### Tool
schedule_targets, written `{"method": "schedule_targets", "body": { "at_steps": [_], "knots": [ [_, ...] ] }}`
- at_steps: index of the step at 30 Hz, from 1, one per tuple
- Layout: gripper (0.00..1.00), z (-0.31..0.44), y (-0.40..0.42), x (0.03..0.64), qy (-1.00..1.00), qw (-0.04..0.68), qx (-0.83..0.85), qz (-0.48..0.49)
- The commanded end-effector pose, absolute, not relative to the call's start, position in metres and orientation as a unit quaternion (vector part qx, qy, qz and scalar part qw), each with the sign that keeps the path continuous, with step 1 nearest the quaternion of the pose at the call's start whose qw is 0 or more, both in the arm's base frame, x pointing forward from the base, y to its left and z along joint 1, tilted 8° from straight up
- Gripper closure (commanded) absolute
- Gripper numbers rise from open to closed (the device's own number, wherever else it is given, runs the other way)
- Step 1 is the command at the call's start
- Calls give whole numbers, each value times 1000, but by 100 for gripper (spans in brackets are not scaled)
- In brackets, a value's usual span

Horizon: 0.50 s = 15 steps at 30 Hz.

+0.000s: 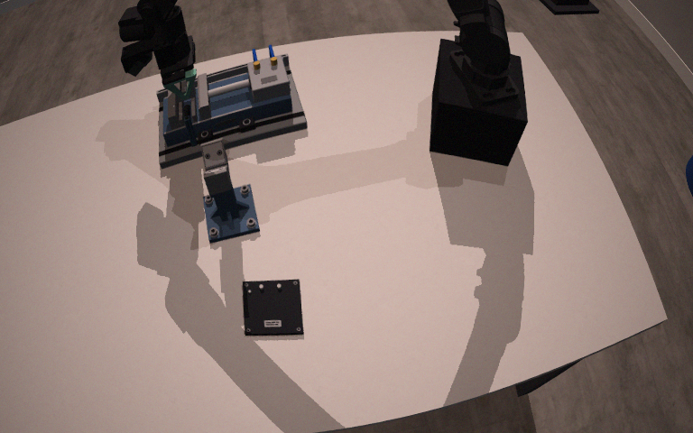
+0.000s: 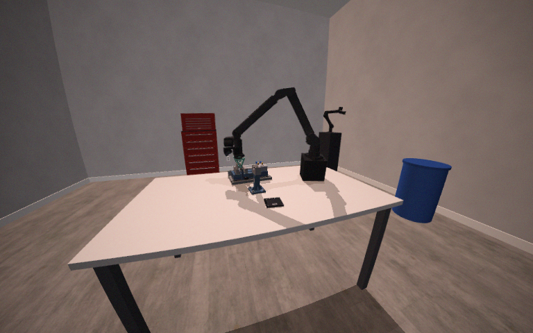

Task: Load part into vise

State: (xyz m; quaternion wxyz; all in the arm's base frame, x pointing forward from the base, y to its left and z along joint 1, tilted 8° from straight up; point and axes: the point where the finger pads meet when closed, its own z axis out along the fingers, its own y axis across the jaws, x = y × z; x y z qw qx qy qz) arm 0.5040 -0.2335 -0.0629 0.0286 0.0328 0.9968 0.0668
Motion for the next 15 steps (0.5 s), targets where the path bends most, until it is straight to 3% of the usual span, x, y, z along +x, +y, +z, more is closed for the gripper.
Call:
{"method": "schedule_targets", "body": {
  "at_steps": [1, 15],
  "knots": [
    [100, -47, -241, 535, 996, 60, 28, 53],
    [100, -45, -240, 537, 996, 64, 27, 51]
  ]
}}
